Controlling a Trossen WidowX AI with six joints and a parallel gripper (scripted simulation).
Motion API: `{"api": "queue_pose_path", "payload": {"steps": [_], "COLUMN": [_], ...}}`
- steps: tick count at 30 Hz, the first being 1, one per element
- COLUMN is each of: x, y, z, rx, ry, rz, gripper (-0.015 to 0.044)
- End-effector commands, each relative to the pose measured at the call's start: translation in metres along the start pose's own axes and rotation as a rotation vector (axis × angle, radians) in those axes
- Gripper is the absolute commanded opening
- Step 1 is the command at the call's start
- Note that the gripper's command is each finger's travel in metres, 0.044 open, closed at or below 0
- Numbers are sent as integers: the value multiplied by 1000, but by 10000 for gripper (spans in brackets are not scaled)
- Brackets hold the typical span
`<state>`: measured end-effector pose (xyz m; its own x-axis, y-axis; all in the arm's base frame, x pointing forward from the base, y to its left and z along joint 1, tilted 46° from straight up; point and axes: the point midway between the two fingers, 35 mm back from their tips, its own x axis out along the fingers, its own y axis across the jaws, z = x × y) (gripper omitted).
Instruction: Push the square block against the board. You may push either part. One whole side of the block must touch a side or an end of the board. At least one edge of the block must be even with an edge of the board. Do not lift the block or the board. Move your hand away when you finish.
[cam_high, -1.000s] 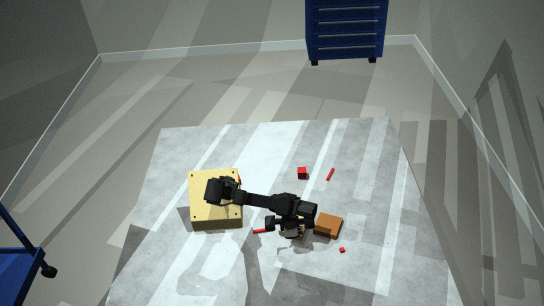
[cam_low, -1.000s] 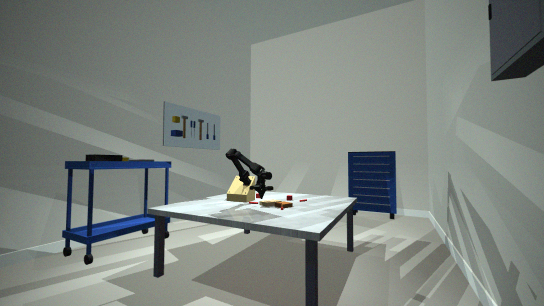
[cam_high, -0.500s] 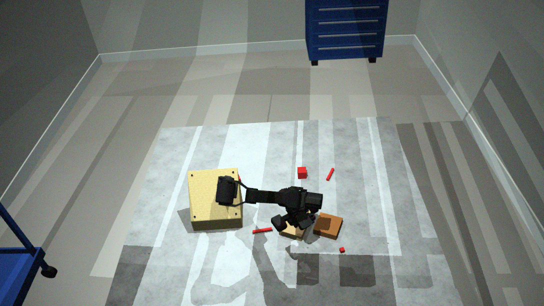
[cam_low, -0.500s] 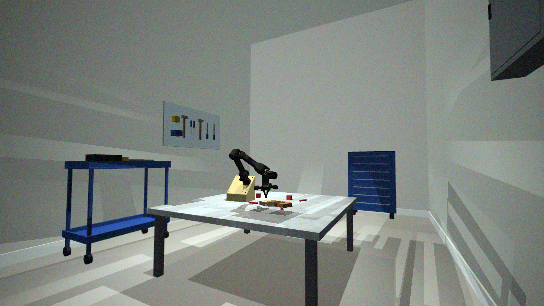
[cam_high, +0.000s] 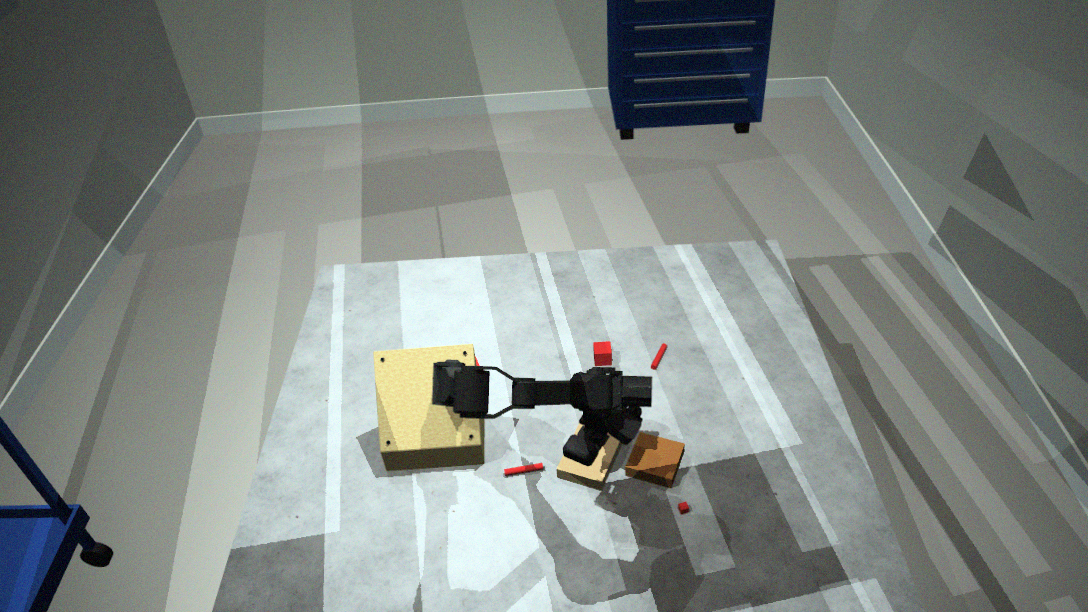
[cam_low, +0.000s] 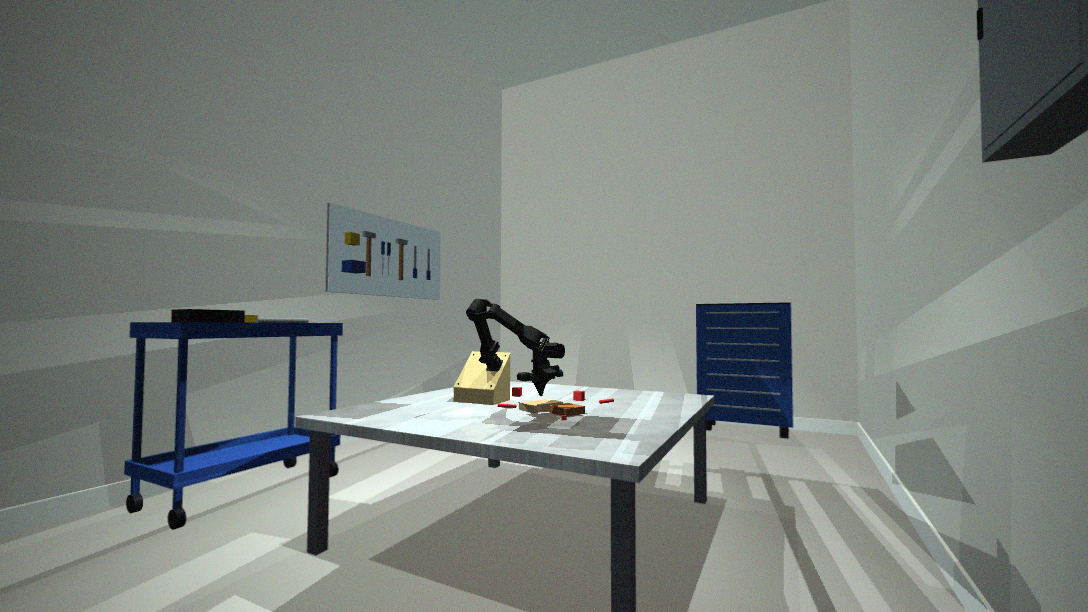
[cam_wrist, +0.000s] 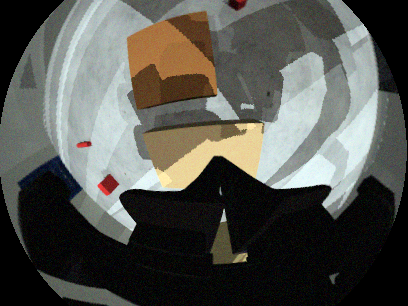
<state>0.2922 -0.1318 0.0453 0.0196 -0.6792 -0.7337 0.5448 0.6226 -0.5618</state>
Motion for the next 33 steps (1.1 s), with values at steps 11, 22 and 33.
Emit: {"api": "queue_pose_path", "payload": {"steps": [11,22,33], "x": [0,1,2], "y": [37,65,92], "z": [-4,-12,-22], "rx": [-487,-870,-1253], "ry": [0,3,7], "rz": [-9,-19,-34], "gripper": [0,0,0]}}
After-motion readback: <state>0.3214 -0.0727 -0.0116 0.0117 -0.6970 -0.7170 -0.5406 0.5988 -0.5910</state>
